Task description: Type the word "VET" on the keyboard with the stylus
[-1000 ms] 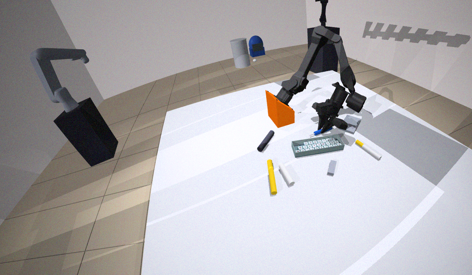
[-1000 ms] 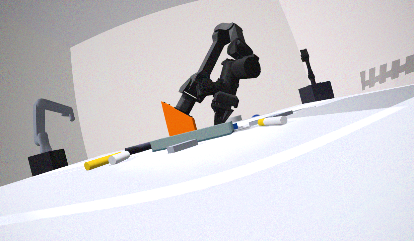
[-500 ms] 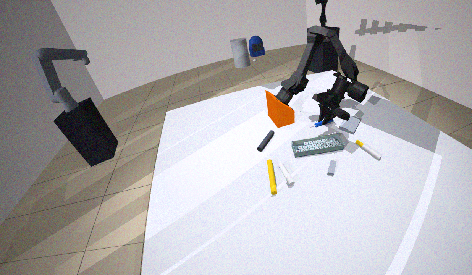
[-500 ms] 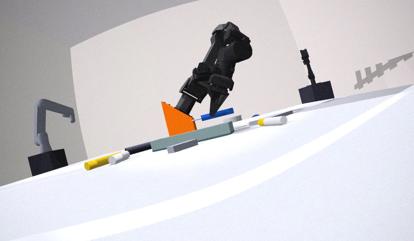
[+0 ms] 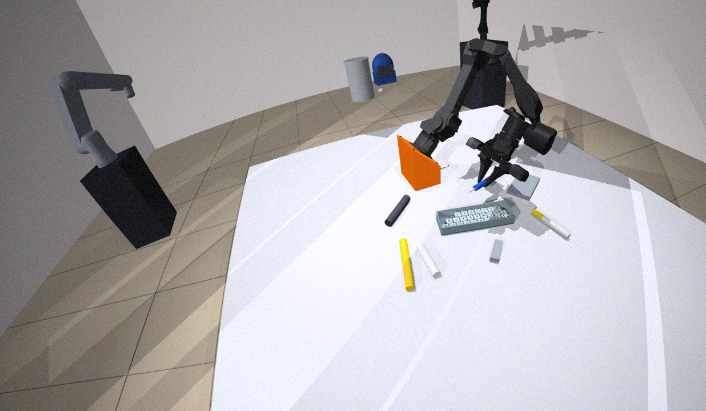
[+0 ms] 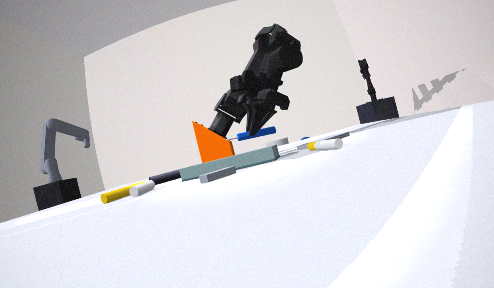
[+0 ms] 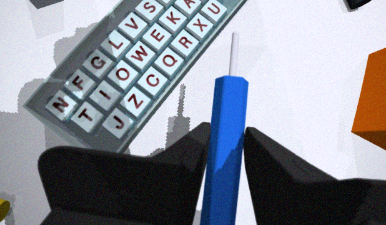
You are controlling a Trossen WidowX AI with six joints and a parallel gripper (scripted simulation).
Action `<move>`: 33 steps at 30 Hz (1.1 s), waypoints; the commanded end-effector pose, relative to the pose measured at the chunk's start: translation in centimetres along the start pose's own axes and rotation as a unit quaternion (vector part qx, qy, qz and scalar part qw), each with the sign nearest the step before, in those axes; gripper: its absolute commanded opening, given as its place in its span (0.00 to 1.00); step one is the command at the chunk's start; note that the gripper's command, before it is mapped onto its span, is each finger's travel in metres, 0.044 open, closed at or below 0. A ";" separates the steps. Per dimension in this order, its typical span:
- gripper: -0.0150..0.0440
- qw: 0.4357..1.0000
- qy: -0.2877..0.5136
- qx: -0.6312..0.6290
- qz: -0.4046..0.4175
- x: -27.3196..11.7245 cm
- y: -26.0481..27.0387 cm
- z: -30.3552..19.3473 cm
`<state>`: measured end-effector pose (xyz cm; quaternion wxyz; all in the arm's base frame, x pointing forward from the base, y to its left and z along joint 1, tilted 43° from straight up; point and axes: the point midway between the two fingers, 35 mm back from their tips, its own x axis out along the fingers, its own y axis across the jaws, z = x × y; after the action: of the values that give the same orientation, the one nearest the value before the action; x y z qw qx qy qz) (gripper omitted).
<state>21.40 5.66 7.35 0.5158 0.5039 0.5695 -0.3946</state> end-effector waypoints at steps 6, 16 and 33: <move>0.25 0.989 -0.021 -0.141 -0.023 -0.3 0.8 1.0; 0.25 0.951 -0.033 -0.302 -0.053 -0.7 1.7 2.1; 0.25 0.825 -0.028 -0.553 -0.113 -1.2 3.2 4.0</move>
<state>24.92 2.57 8.10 0.6767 0.0925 0.7224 -0.1080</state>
